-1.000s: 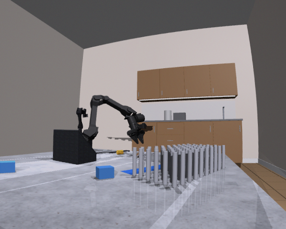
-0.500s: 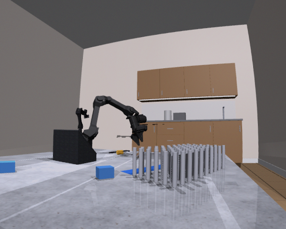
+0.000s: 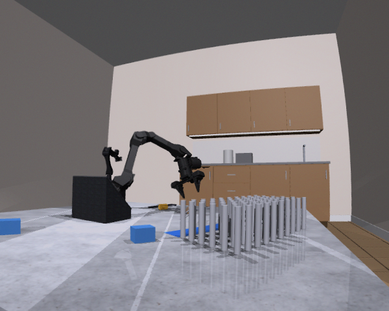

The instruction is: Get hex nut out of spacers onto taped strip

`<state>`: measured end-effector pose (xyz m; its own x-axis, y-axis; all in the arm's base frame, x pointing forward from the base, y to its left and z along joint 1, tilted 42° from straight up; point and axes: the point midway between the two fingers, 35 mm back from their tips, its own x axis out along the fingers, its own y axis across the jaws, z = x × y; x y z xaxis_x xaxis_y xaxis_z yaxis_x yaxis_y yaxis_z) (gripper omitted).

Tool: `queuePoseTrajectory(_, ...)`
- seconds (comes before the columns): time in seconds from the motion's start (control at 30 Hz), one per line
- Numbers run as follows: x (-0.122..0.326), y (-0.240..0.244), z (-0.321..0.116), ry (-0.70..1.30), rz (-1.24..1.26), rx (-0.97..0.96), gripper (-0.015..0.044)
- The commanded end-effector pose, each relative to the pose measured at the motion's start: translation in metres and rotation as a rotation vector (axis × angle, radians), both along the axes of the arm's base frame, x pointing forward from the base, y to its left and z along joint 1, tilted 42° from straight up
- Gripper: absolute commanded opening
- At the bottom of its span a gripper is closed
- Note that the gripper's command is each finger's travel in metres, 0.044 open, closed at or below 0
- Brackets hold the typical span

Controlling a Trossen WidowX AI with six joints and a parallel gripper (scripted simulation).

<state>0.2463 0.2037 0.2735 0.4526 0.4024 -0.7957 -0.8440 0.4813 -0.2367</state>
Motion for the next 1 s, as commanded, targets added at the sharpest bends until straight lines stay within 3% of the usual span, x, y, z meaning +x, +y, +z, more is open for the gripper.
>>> queuePoseTrajectory(0.0,0.0006,0.0042,-0.0038,-0.104,0.295,-0.212,0.0440)
queuePoseTrajectory(0.4,0.0006,0.0042,-0.0038,-0.104,0.295,-0.212,0.0440)
queuePoseTrajectory(0.6,0.0006,0.0042,-0.0038,-0.104,0.295,-0.212,0.0282)
queuePoseTrajectory(0.97,0.0006,0.0042,-0.0038,-0.104,0.295,-0.212,0.0280)
